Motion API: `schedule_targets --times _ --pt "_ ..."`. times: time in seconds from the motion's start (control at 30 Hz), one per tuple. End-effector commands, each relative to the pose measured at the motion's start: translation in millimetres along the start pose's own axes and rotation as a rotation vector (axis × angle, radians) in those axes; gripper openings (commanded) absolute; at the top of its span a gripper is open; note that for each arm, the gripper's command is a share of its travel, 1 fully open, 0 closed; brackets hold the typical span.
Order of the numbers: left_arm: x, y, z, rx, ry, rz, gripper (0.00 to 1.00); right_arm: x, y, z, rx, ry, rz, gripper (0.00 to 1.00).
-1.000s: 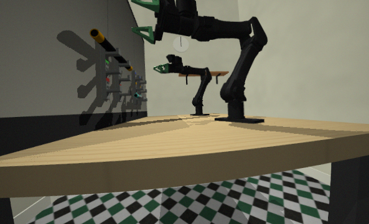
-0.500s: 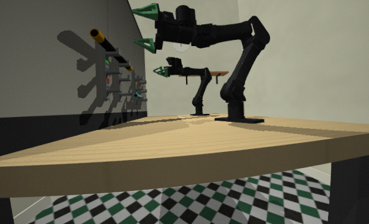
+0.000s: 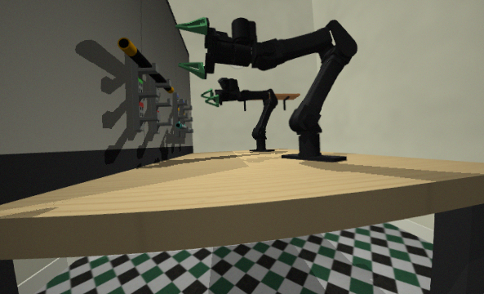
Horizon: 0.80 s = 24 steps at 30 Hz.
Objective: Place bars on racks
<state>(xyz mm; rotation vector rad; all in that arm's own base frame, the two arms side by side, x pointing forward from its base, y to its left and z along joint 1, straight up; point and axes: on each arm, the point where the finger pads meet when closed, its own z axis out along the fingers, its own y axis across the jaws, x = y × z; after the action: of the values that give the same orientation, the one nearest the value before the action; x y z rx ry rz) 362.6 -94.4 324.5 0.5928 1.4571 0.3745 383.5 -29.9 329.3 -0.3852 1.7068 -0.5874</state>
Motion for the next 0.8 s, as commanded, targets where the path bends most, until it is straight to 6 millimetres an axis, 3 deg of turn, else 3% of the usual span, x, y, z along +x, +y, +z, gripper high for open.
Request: schedule_targets --times 0.0,0.77 --pt "-11.0 1.9 -6.1 -0.031 -0.047 0.063 1.0 1.3 -8.9 -7.4 0.05 -0.009 -0.064 1.0" --pt "-12.9 -46.7 -11.0 0.014 -0.095 0.352 1.0 31.8 -5.7 -3.7 0.124 0.063 -0.346 1.0"
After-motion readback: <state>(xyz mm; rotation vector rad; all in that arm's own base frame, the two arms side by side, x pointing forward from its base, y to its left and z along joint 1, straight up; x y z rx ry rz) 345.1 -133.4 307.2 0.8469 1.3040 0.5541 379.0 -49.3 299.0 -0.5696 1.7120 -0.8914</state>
